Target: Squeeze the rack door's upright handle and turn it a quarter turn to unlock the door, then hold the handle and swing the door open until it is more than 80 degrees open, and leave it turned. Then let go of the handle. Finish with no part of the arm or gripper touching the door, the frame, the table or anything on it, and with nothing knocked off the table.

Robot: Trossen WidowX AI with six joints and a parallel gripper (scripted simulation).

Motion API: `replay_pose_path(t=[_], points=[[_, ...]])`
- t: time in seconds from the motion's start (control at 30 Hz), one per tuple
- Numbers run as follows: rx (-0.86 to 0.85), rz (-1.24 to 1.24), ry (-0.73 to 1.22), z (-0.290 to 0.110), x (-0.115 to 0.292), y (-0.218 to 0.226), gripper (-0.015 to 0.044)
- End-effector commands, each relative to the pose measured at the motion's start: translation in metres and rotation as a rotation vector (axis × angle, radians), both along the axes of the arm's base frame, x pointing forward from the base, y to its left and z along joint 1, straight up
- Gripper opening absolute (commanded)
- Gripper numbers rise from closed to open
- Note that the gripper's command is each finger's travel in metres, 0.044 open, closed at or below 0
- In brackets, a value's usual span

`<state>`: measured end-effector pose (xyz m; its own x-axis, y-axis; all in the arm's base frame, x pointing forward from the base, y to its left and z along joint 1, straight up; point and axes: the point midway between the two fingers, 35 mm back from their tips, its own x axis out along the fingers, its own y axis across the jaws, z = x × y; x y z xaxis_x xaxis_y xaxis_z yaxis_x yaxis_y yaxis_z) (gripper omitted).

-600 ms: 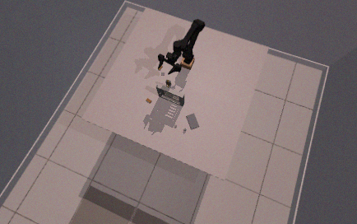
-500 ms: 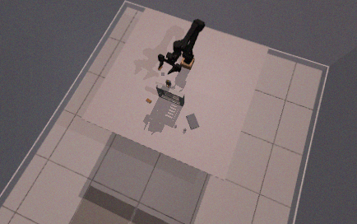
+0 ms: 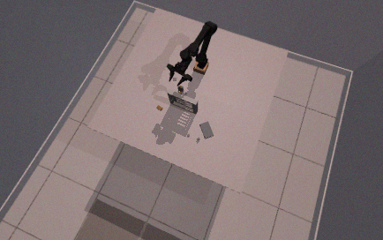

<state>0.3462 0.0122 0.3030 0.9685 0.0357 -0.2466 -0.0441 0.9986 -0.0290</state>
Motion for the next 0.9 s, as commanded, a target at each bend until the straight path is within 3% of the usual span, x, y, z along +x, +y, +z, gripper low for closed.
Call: replay_pose_path(t=[0.0,0.87], points=[[-0.014,0.004,0.108,-0.011,0.008,0.001,0.0297],[-0.082,0.043,0.780,-0.075,0.007,0.004,0.0297]])
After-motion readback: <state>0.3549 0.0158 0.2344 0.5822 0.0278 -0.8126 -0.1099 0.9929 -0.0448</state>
